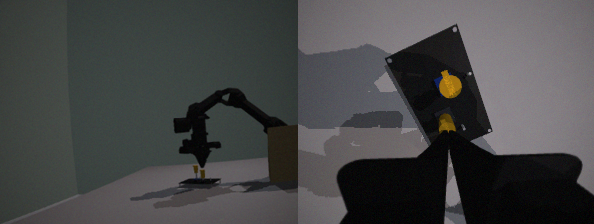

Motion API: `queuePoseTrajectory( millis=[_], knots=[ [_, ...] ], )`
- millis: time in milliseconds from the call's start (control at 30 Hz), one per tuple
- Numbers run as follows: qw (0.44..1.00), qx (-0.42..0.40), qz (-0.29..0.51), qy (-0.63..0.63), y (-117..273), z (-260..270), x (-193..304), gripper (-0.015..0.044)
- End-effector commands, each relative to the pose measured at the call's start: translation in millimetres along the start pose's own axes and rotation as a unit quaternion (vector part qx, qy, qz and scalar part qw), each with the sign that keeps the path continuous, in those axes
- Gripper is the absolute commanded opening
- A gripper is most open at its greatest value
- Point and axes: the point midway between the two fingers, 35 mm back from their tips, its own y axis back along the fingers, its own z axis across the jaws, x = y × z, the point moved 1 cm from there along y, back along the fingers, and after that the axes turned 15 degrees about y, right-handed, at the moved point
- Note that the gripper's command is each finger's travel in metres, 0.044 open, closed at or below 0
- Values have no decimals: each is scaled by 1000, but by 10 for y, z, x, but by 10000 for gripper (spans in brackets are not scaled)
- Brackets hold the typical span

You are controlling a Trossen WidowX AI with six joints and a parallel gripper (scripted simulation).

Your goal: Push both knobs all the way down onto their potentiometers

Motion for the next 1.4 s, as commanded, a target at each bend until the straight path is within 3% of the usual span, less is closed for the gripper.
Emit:
queuePoseTrajectory(
  millis=[0,200,467,1367],
  knots=[
    [1000,0,1,0,-10,-4,-2,53],
    [1000,0,1,0,-10,-4,-2,210],
    [1000,-2,3,-4,508,-122,-438,0],
    [1000,-2,2,-4,153,-127,-449,0]
  ],
)
